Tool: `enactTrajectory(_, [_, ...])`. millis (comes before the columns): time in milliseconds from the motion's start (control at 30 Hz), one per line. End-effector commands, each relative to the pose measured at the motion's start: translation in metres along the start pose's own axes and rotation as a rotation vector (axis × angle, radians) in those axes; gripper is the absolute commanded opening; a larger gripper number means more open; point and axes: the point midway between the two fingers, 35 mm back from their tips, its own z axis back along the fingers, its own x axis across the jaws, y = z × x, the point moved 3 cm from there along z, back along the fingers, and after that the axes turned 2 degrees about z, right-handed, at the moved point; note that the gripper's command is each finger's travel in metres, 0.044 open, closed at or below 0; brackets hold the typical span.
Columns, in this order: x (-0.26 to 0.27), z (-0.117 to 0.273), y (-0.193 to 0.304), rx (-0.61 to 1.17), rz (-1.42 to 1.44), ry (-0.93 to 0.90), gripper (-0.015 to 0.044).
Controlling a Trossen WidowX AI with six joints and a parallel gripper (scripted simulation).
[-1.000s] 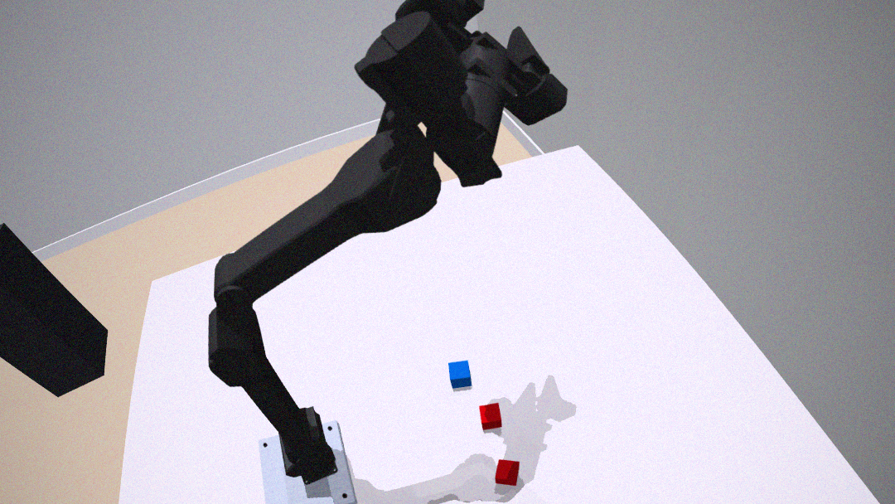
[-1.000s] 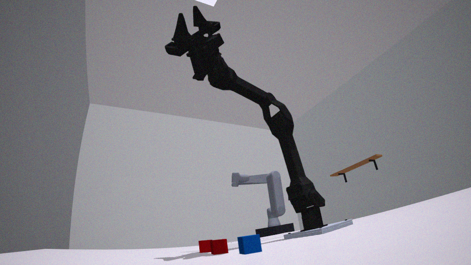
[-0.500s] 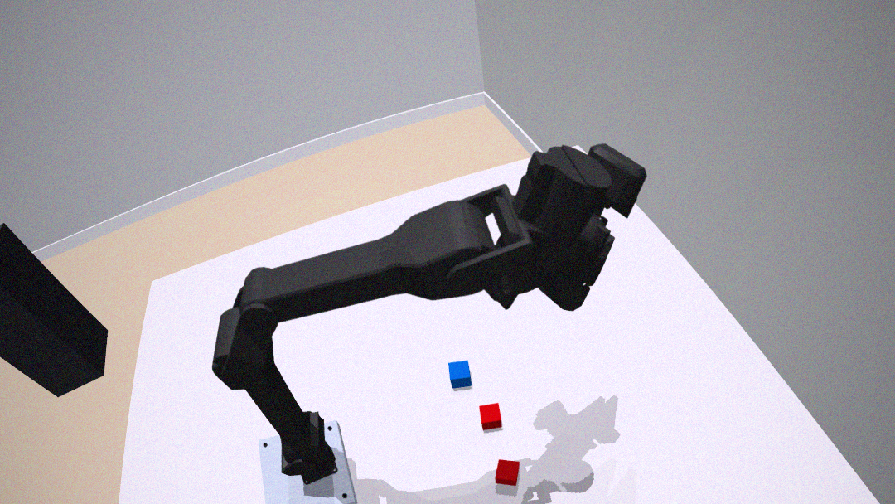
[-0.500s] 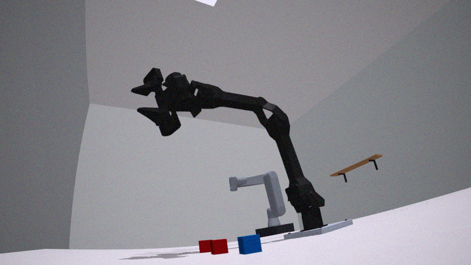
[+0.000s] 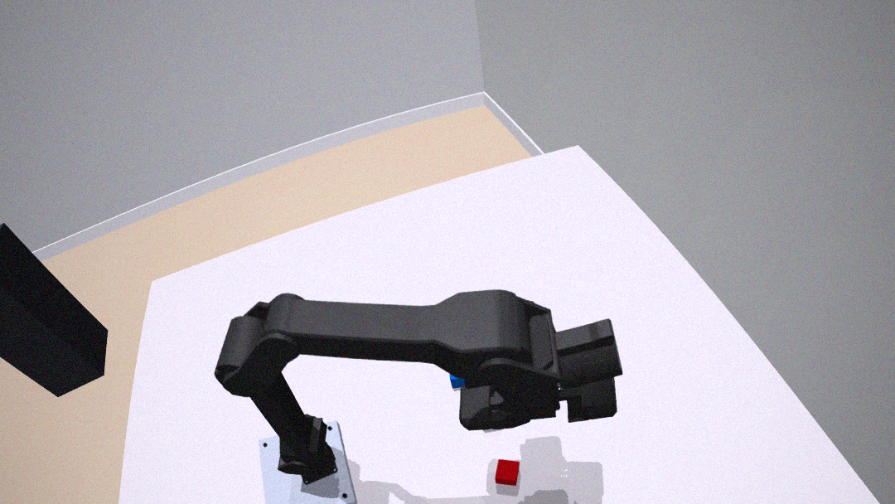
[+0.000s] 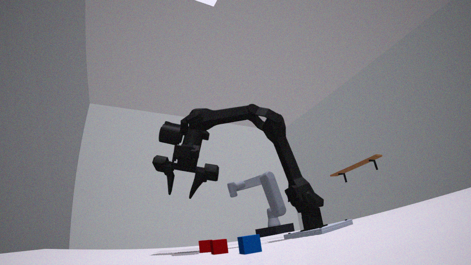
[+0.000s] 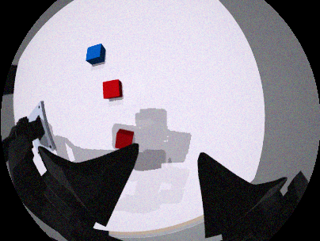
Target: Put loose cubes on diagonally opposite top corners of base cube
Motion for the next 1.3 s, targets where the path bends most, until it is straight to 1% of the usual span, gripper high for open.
enactTrajectory(0, [0.04, -0.012, 0.029, 0.123, -0.109, -0.21, 0.0265])
enactTrajectory(67, [0.048, -0.012, 0.034, 0.145, -0.126, -0.246, 0.0265])
enactTrajectory(333, [0.048, -0.013, 0.034, 0.145, -0.126, -0.246, 0.0265])
enactTrajectory(633, [0.063, -0.071, 0.042, 0.145, -0.126, -0.246, 0.0265])
enactTrajectory(1267, [0.069, -0.095, 0.045, 0.145, -0.126, -0.246, 0.0265])
